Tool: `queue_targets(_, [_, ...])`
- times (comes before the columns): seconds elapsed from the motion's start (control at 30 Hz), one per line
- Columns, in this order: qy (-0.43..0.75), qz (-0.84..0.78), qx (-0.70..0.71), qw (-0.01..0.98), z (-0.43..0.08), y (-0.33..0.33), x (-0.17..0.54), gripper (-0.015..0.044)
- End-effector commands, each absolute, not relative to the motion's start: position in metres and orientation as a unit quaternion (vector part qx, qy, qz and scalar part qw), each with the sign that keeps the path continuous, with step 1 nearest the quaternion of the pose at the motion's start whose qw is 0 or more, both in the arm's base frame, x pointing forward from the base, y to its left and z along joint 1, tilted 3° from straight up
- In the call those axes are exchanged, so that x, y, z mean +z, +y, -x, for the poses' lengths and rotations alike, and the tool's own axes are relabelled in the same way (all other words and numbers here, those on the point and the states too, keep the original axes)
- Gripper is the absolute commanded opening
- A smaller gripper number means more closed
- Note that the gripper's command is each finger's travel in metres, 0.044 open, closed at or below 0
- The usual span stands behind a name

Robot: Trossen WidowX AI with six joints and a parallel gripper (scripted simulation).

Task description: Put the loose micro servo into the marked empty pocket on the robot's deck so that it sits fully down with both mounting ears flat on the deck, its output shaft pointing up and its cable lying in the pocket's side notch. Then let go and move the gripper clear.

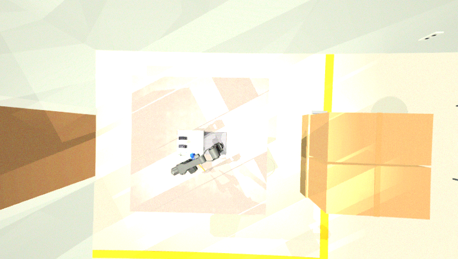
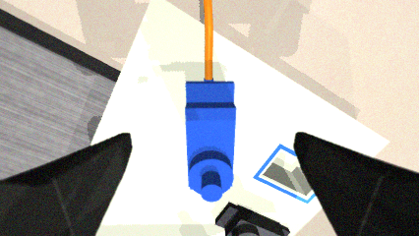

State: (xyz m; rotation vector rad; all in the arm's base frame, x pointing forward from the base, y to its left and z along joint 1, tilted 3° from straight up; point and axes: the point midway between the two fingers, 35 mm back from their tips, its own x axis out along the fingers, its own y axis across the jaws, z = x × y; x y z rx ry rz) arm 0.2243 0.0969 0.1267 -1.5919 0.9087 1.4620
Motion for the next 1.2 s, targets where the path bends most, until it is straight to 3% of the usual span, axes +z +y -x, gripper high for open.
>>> queue_targets(0.0, [0.358,0.624,0.578,0.385,-0.224,0.097,0.120,0.0440])
queue_targets(0.37, [0.358,0.624,0.578,0.385,-0.225,0.097,0.105,0.0440])
queue_targets(0.77, [0.358,0.624,0.578,0.385,-0.225,0.097,0.105,0.0125])
queue_targets(0.97, [0.358,0.624,0.578,0.385,-0.225,0.097,0.105,0.0085])
queue_targets(1.07, [0.358,0.624,0.578,0.385,-0.225,0.097,0.109,0.0006])
queue_targets(1.17, [0.358,0.624,0.578,0.385,-0.223,0.097,0.121,0.0000])
